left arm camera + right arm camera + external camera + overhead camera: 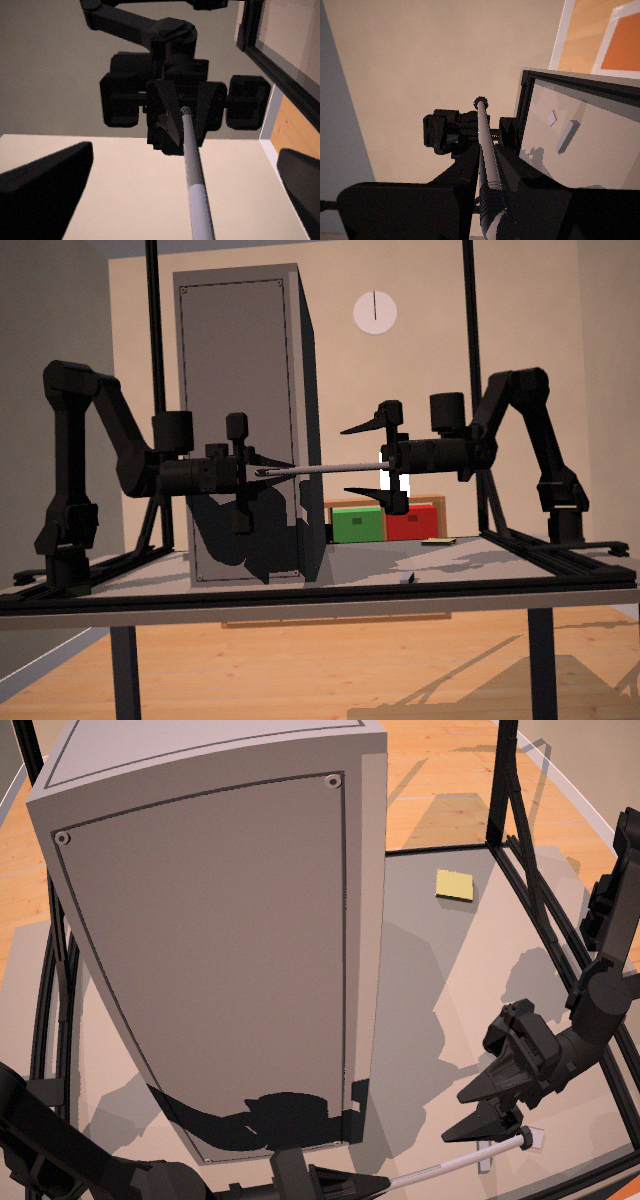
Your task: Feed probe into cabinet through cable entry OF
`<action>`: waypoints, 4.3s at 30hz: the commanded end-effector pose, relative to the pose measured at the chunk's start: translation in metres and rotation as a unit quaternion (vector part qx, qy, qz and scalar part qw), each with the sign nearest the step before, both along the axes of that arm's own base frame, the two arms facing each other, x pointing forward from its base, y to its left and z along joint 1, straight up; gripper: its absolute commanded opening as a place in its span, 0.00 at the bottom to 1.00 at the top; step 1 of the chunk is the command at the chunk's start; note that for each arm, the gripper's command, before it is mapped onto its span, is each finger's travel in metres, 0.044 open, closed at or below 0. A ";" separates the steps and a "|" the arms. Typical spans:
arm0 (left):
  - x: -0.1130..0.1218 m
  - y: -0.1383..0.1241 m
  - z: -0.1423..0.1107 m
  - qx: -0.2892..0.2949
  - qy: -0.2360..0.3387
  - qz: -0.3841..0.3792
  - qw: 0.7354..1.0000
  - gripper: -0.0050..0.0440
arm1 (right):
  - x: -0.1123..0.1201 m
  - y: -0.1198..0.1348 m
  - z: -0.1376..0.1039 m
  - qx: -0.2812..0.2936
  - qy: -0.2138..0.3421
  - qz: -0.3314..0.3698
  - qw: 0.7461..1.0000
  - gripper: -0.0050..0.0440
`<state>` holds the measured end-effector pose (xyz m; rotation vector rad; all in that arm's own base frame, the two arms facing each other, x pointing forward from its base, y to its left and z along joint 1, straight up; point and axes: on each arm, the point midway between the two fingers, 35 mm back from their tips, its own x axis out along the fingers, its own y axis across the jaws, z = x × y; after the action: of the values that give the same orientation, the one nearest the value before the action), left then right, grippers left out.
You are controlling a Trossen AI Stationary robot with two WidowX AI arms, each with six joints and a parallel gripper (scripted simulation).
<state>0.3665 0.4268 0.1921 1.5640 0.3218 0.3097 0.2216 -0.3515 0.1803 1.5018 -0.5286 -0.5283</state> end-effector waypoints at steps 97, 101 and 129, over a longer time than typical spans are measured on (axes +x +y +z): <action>-0.087 0.032 -0.012 -0.008 -0.005 -0.084 0.996 1.00 | 0.000 -0.001 0.000 0.002 -0.001 -0.003 1.000 0.10; -0.082 0.033 -0.012 -0.008 -0.005 -0.083 0.996 1.00 | 0.000 -0.001 0.000 0.002 -0.001 -0.003 1.000 0.10; -0.052 0.040 -0.012 -0.008 -0.005 -0.077 0.997 1.00 | 0.000 -0.001 0.000 0.002 -0.001 -0.003 1.000 0.10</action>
<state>0.3110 0.4650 0.1849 1.5721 0.1906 0.1963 0.2216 -0.3516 0.1802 1.5022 -0.5285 -0.5285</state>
